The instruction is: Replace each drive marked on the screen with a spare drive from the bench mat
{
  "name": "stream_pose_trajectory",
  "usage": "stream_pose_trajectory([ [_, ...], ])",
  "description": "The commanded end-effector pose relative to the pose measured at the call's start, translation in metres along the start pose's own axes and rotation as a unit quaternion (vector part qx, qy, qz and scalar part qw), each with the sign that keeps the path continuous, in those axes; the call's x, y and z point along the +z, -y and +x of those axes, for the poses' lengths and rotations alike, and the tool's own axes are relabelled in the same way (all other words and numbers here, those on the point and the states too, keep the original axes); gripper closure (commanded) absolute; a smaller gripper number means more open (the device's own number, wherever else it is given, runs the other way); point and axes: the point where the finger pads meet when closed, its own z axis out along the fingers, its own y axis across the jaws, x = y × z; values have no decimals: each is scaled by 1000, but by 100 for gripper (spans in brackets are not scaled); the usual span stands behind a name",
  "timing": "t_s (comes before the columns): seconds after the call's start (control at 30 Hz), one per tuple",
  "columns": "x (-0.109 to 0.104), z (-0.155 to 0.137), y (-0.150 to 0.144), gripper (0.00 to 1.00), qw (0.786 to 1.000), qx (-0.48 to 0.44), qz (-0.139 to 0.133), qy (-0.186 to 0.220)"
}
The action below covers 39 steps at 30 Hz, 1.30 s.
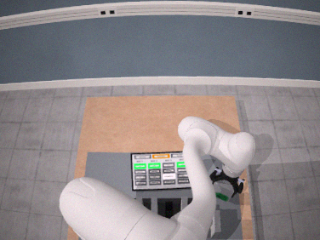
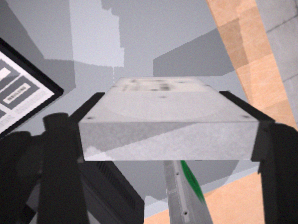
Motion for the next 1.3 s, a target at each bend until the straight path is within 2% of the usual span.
stream_pose_trajectory([
  [0.0, -12, 0, 0, 90, 1000, 0, 0, -1],
  [0.3, -41, 0, 0, 90, 1000, 0, 0, -1],
  [0.37, -41, 0, 0, 90, 1000, 0, 0, -1],
  [0.87, -97, 0, 0, 90, 1000, 0, 0, -1],
  [0.93, -97, 0, 0, 90, 1000, 0, 0, -1],
  [1.27, -127, 0, 0, 90, 1000, 0, 0, -1],
])
